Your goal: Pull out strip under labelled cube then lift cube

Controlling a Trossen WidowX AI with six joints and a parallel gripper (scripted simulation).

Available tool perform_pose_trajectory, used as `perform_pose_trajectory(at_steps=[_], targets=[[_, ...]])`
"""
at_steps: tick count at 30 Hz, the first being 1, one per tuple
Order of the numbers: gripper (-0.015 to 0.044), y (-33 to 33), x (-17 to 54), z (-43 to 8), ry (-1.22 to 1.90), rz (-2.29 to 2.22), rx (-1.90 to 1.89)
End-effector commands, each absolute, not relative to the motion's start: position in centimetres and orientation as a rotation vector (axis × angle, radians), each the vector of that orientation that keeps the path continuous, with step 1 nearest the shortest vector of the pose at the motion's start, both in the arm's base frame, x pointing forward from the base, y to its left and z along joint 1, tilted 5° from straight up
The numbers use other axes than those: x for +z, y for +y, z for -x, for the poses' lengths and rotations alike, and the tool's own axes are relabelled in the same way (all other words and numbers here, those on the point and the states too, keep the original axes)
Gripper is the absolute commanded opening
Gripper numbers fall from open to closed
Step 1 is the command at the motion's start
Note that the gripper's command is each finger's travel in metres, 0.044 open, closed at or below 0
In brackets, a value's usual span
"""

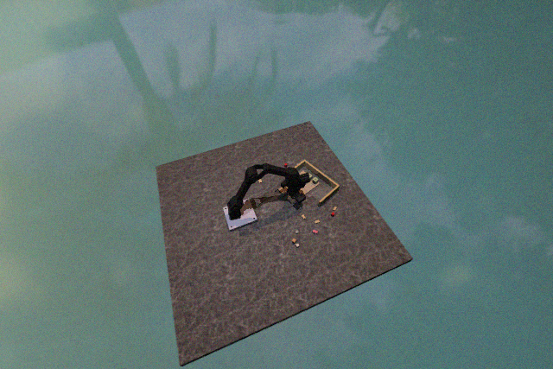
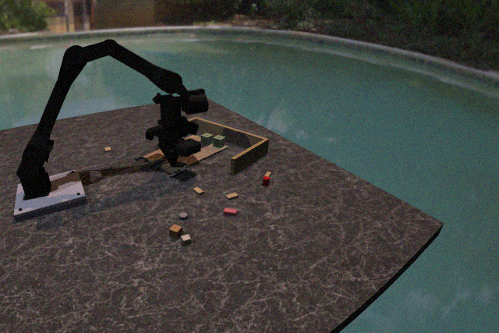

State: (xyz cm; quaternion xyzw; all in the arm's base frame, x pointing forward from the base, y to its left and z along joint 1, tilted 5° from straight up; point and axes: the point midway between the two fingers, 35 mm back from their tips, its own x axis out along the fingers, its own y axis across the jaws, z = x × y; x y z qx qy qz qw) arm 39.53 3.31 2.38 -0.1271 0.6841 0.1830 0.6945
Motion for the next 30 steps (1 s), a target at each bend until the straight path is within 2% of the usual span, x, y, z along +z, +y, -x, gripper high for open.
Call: perform_pose_trajectory(at_steps=[1,30], targets=[[0.0,3.23,2.15,-39.58,1.528,0.292,0.408],[0.0,2.89,1.9,-38.84,1.528,0.292,0.408]])
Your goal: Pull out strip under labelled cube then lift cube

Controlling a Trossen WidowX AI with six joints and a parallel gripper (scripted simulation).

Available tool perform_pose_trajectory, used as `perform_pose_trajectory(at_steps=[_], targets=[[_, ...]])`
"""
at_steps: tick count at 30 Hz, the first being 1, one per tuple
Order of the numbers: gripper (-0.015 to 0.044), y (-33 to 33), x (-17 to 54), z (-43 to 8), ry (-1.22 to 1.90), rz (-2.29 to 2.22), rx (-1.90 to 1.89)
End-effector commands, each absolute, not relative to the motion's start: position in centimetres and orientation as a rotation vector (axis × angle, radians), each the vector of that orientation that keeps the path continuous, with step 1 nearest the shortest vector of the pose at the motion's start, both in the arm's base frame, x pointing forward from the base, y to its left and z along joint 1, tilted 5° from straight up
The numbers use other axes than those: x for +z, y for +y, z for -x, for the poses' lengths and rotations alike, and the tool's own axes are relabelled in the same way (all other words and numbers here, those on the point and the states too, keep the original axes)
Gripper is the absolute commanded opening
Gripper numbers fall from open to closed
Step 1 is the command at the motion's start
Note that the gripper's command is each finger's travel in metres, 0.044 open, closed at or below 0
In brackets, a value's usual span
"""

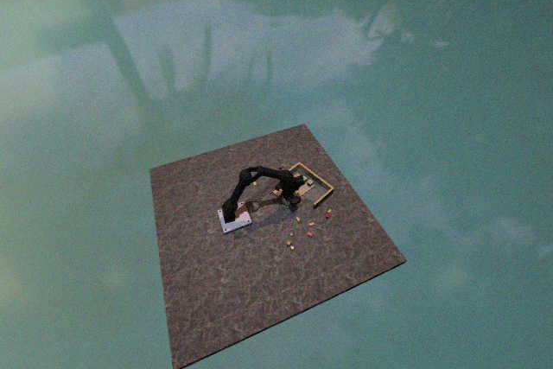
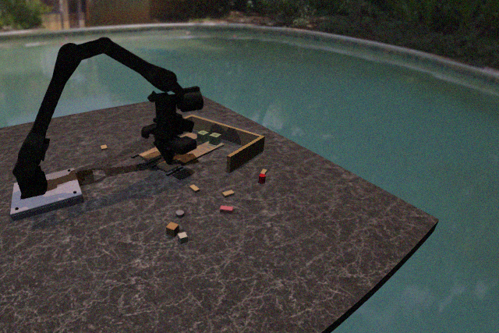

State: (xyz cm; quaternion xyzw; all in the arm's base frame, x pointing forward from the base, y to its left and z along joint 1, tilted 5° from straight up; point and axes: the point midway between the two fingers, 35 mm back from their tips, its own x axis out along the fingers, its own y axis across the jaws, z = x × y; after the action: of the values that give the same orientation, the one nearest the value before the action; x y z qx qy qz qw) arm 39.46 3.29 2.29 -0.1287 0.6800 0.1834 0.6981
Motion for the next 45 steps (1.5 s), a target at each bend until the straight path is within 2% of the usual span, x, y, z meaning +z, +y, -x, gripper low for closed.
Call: perform_pose_trajectory(at_steps=[1,45], targets=[[0.0,2.8,1.9,-38.7,1.528,0.292,0.408],[0.0,-0.4,1.4,-32.7,1.533,0.293,0.406]])
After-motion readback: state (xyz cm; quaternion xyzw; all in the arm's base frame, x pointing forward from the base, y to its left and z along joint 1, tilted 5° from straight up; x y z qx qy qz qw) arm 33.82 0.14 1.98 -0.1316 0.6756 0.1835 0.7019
